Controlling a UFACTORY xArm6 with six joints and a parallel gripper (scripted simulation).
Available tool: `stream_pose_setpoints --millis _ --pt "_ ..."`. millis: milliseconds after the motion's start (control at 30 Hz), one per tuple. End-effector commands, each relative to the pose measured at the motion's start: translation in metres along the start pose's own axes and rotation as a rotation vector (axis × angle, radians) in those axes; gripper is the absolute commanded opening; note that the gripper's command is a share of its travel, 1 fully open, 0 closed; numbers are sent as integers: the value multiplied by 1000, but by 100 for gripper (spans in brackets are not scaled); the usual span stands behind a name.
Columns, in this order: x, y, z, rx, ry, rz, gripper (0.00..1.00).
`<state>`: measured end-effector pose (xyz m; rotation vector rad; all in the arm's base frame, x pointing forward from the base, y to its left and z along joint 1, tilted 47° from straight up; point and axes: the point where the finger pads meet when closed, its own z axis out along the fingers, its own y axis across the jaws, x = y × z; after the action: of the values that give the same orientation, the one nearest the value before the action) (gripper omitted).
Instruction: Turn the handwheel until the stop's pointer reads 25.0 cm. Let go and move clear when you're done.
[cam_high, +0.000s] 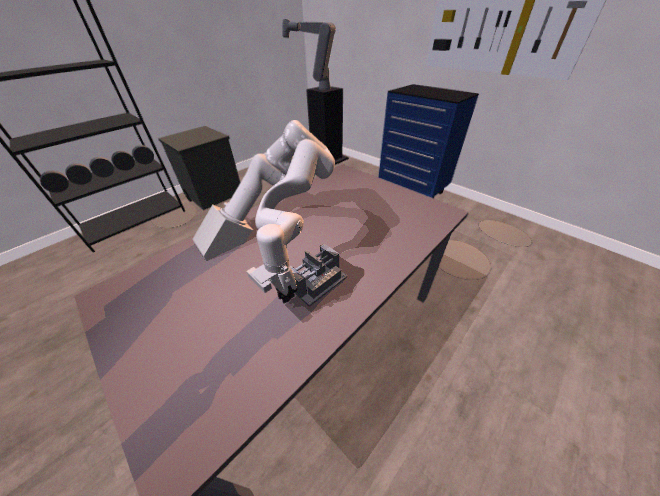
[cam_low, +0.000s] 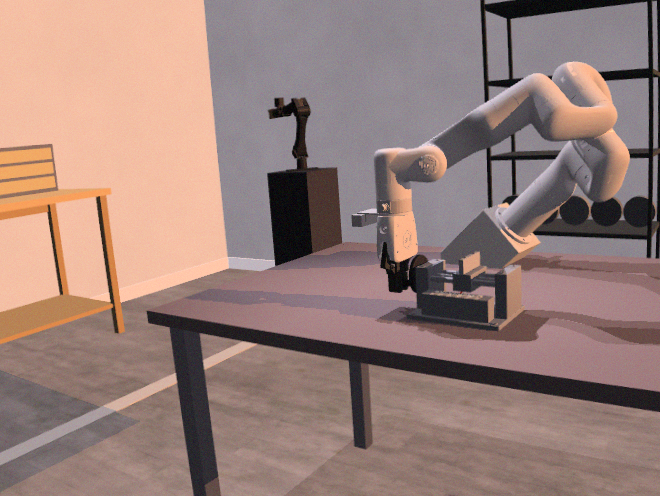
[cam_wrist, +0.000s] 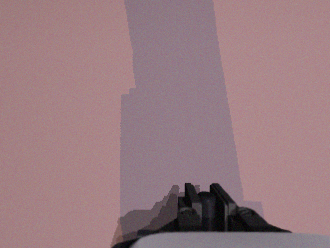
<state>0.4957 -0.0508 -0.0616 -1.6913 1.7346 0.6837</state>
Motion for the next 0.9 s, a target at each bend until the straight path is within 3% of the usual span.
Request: stream_pose_setpoints --millis 0,400,867 --pt "0 -5 -14 4 1 -1 6" --pt "0 6 -40 4 1 -1 6" --pt "0 24 -46 4 1 -1 6"
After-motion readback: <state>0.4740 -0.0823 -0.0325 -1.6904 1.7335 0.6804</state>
